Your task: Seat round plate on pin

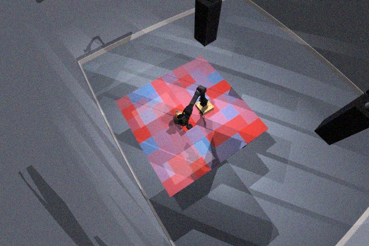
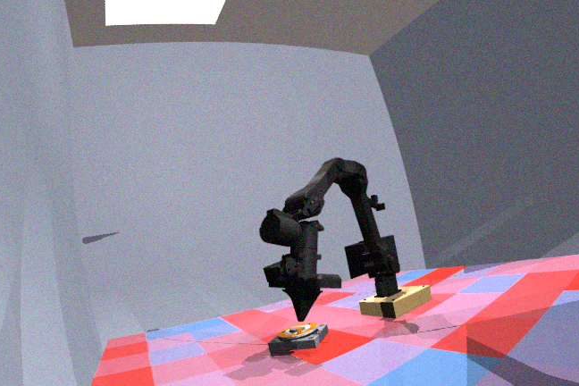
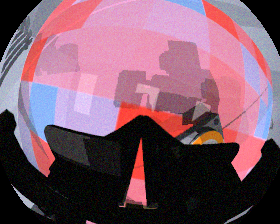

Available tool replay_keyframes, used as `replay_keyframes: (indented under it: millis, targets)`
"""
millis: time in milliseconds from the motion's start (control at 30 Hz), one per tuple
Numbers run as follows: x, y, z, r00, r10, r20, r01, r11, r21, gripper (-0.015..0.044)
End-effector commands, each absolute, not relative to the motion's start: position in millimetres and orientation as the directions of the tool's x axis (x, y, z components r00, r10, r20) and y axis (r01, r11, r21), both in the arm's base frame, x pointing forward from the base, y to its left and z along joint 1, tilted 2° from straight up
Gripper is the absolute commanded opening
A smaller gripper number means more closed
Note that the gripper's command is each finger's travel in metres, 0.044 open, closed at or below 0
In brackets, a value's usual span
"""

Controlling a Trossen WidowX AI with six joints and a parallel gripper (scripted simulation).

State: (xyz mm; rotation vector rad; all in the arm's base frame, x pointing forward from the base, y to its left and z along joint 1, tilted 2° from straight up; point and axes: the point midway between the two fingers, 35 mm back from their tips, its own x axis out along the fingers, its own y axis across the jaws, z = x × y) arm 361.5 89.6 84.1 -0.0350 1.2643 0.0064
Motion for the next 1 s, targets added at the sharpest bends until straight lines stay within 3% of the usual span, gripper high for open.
replay_keyframes:
  millis: [0, 133, 967]
  targets:
    - [357, 37, 82, 0.158, -0.042, -0.987, 0.030, 0.999, -0.037, 0.0000]
    - [343, -17, 84, 0.012, -0.030, -0.999, 0.099, 0.995, -0.029, 0.0000]
    - [338, -16, 36, 0.004, -0.028, -1.000, 0.102, 0.994, -0.027, 0.0000]
